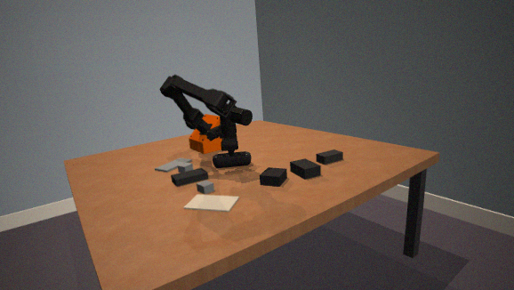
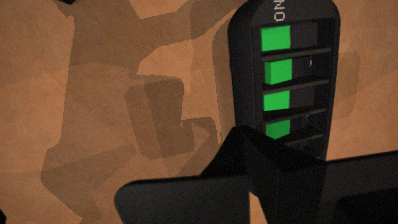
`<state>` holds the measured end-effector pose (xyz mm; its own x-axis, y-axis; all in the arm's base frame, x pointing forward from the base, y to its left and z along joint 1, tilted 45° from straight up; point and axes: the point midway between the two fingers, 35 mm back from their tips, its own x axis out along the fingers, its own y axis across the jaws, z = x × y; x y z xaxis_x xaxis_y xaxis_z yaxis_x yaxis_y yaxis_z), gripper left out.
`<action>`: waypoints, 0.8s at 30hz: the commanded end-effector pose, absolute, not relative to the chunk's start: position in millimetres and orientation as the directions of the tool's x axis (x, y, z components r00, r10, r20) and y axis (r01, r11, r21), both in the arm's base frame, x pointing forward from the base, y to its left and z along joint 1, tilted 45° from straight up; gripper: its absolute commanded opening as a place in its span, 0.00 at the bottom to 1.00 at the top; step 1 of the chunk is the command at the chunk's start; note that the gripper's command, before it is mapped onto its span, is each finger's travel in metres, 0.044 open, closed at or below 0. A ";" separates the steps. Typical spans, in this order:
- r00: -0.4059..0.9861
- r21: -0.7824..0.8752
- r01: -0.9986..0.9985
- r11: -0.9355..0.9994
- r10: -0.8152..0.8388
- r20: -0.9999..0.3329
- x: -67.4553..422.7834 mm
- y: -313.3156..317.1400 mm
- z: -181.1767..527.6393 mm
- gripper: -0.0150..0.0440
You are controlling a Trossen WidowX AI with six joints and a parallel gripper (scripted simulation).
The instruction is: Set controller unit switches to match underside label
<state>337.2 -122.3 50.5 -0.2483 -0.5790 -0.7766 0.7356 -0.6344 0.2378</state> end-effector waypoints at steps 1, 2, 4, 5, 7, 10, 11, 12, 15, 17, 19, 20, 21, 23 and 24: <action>-0.247 0.236 0.735 -0.636 -0.575 -0.780 338.7 -126.8 46.5 0.25; -0.247 0.236 0.735 -0.636 -0.575 -0.780 338.6 -128.2 45.1 0.25; -0.247 0.236 0.735 -0.636 -0.575 -0.780 338.5 -131.0 42.2 0.25; -0.247 0.236 0.735 -0.636 -0.575 -0.780 338.4 -132.3 40.8 0.25; -0.247 0.237 0.735 -0.636 -0.575 -0.780 338.1 -135.1 38.0 0.25; -0.247 0.237 0.735 -0.636 -0.575 -0.780 337.7 -139.3 33.7 0.25; -0.247 0.237 0.735 -0.636 -0.575 -0.780 337.5 -140.7 32.3 0.25; -0.247 0.237 0.735 -0.636 -0.576 -0.780 337.4 -142.1 30.9 0.25; -0.247 0.237 0.735 -0.635 -0.576 -0.779 336.7 -146.3 26.7 0.25; -0.247 0.237 0.735 -0.635 -0.576 -0.779 336.3 -149.1 24.0 0.25; -0.247 0.237 0.735 -0.635 -0.577 -0.779 335.8 -151.9 21.2 0.25; -0.247 0.237 0.735 -0.635 -0.577 -0.779 335.5 -153.0 20.1 0.25; -0.247 0.237 0.735 -0.635 -0.577 -0.779 335.4 -153.7 19.4 0.25; -0.247 0.237 0.735 -0.635 -0.577 -0.779 335.3 -153.9 19.1 0.25; -0.247 0.237 0.735 -0.635 -0.577 -0.779 335.2 -153.9 19.1 0.25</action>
<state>336.0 -152.9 20.6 -0.2472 -0.5735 -0.7810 0.7311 -0.6393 0.2381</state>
